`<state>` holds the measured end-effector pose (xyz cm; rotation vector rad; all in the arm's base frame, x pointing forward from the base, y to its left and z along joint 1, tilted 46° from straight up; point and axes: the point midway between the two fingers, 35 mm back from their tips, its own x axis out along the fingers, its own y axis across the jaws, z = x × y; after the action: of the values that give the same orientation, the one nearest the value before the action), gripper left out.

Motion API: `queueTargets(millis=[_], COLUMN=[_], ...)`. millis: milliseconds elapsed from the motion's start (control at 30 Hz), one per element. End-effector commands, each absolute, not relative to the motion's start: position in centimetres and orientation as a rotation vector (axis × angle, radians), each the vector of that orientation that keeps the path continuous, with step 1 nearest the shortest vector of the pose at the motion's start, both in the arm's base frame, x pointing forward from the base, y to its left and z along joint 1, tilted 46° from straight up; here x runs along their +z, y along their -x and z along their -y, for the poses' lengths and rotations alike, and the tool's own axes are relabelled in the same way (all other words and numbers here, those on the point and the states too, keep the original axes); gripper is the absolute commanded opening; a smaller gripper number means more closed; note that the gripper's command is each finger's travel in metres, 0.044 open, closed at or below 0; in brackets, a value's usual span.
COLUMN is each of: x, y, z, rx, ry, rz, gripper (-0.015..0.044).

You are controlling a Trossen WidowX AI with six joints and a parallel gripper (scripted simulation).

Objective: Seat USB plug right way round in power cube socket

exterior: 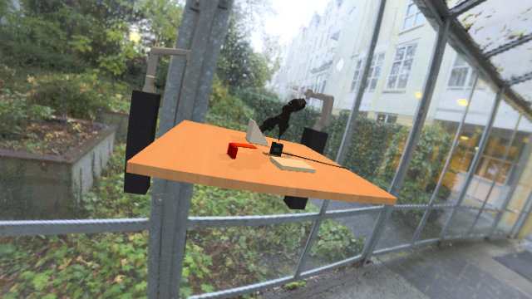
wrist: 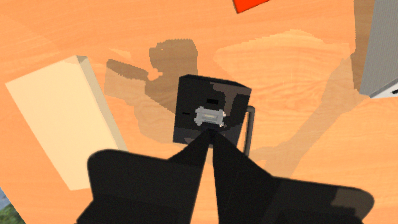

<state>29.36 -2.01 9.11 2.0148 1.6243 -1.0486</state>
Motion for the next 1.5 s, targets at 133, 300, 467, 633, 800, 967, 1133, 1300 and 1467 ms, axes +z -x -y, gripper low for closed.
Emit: queueTargets(millis=[133, 300, 467, 633, 800, 967, 1133, 1300, 1467], x=[8.98, 8.92, 8.85, 8.8, 8.76, 8.72, 8.67, 8.63, 8.59], y=[-29.34, -29.33, -29.33, -29.33, -29.33, -29.34, -29.34, -29.35, -29.35], z=[2.0, 1.98, 1.96, 1.93, 1.88, 1.84, 1.8, 1.76, 1.71], rx=[-1.049, -1.048, -1.048, -1.047, -1.047, -1.047, -1.047, -1.047, -1.047], ry=[-2.007, -2.004, -2.001, -1.999, -1.999, -1.999, -1.999, -1.999, -1.999], rz=[-1.62, -1.62, -1.619, -1.618, -1.618, -1.618, -1.618, -1.618, -1.618], gripper=[0.0, 0.0, 0.0, 0.0, 0.0, 0.0, 0.0, 0.0, 0.0])
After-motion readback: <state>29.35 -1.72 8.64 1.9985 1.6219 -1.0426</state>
